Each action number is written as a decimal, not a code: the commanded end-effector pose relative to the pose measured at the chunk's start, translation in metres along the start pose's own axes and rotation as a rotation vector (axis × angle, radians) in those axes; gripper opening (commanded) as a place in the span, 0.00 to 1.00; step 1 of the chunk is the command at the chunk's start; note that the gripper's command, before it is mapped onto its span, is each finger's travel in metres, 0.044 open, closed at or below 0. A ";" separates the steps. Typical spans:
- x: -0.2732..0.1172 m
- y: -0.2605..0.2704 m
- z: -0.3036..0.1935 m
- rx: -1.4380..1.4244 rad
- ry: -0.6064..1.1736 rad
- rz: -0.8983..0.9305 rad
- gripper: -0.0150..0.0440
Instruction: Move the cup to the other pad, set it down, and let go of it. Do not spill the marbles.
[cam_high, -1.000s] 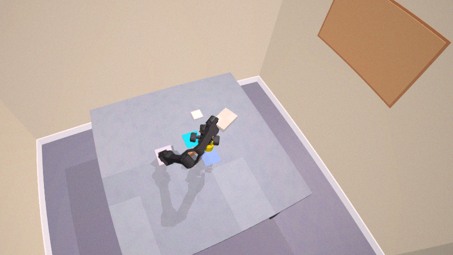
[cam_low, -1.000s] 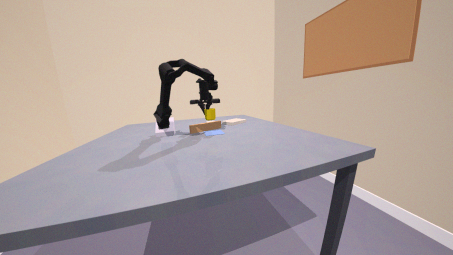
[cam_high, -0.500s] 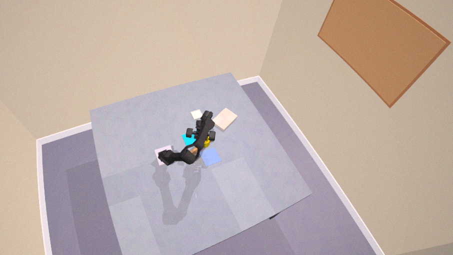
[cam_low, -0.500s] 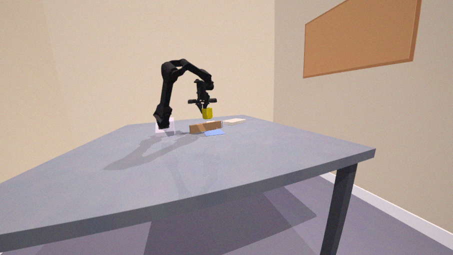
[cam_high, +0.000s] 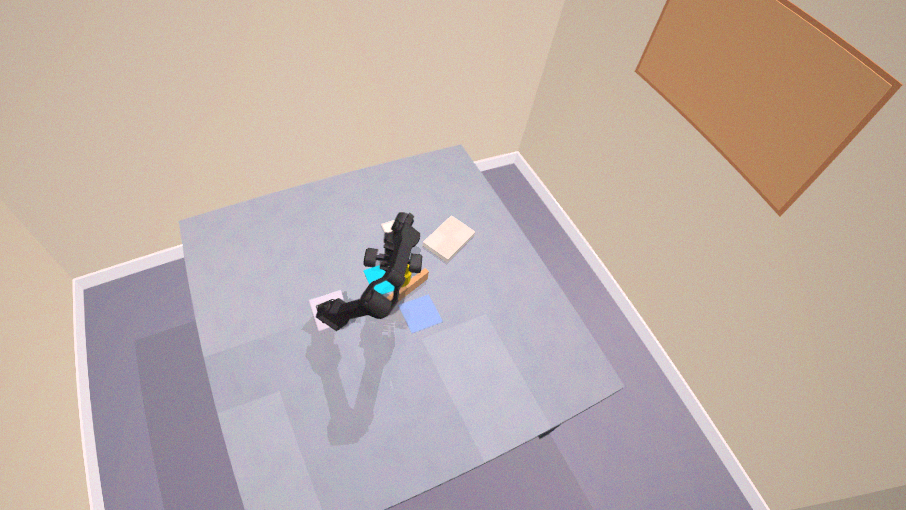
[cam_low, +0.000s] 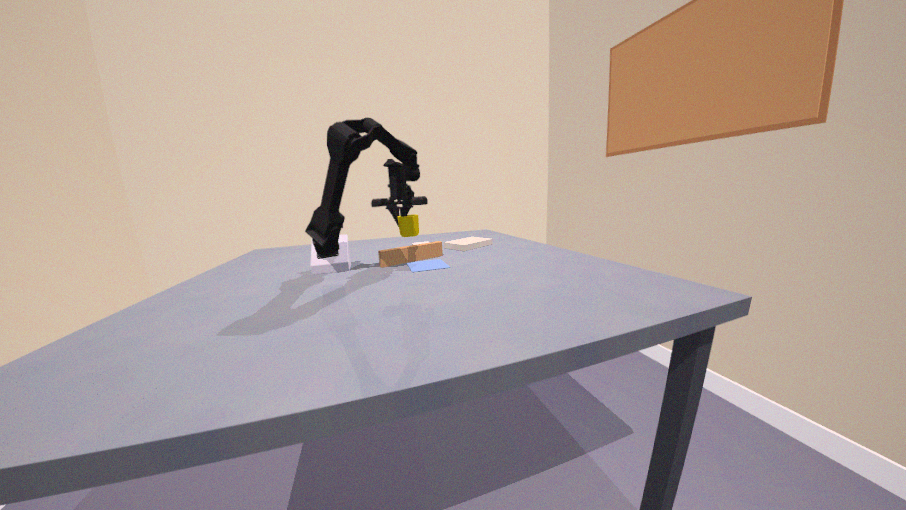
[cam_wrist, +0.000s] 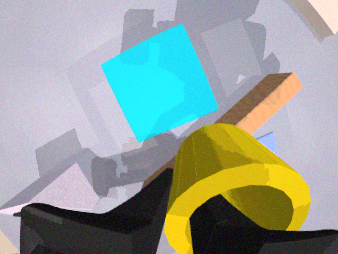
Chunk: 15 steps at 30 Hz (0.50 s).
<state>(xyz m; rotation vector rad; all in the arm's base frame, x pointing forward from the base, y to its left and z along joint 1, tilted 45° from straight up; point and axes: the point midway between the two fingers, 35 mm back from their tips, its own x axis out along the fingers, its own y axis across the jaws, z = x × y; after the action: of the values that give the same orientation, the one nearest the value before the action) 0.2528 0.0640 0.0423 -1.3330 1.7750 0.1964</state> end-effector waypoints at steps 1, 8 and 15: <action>0.001 0.010 0.008 -0.004 0.005 0.003 0.25; 0.001 0.026 0.022 -0.004 0.005 0.004 0.25; 0.002 0.043 0.035 -0.004 0.003 0.005 0.25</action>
<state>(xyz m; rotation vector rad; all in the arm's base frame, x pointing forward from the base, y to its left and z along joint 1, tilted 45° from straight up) 0.2384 0.0940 0.0123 -1.3337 1.7788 0.1998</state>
